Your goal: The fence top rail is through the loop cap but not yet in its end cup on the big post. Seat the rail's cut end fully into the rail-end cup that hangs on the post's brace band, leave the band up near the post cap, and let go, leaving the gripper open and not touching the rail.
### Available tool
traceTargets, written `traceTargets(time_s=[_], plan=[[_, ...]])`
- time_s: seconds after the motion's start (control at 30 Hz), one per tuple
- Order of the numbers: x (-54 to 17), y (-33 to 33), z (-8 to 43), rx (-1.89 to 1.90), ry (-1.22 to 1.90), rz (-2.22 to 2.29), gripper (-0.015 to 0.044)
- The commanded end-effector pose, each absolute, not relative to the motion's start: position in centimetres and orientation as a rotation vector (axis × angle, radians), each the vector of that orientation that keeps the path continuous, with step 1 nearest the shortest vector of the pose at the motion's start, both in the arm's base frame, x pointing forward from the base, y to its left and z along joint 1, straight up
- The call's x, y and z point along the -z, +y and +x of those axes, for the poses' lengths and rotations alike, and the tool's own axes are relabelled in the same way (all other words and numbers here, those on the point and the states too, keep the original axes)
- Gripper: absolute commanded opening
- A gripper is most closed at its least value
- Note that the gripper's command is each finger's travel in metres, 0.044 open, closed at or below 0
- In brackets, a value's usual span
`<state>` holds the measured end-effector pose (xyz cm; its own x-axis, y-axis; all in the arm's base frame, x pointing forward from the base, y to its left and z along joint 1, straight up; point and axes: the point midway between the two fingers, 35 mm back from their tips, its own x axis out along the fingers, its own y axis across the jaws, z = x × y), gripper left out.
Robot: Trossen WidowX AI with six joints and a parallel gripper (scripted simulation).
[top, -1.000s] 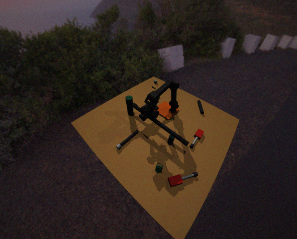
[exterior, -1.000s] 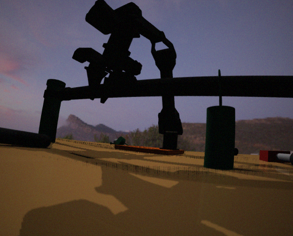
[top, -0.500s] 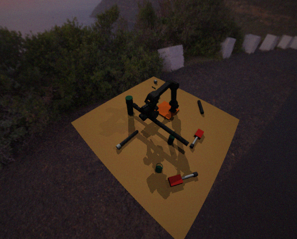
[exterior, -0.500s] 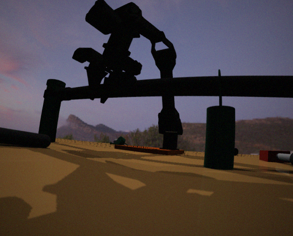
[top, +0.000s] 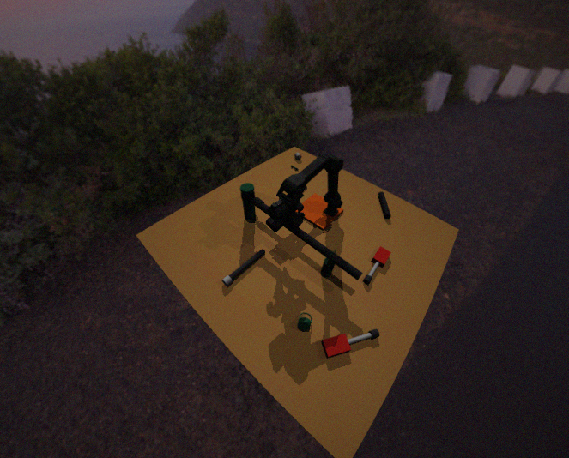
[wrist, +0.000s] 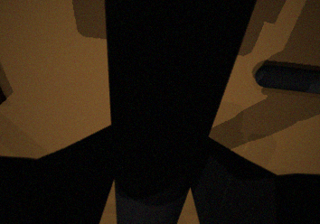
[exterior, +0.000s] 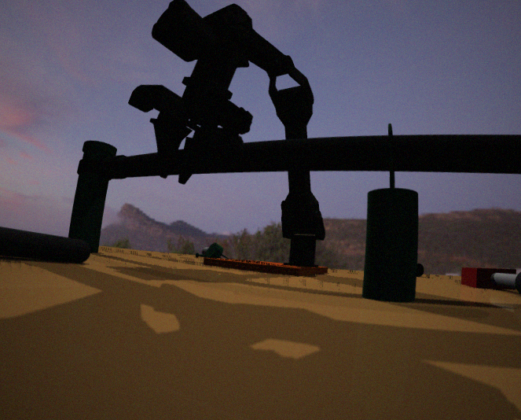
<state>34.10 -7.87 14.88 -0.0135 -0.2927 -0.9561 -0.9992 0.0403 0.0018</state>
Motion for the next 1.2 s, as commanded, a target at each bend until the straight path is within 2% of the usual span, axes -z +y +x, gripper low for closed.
traceTargets(time_s=[0.0,1.17], plan=[[-14.98,-7.93,34.04,-1.026,1.451,-1.39,0.0],[-15.22,-8.17,33.88,-1.018,1.46,-1.391,0.0]])
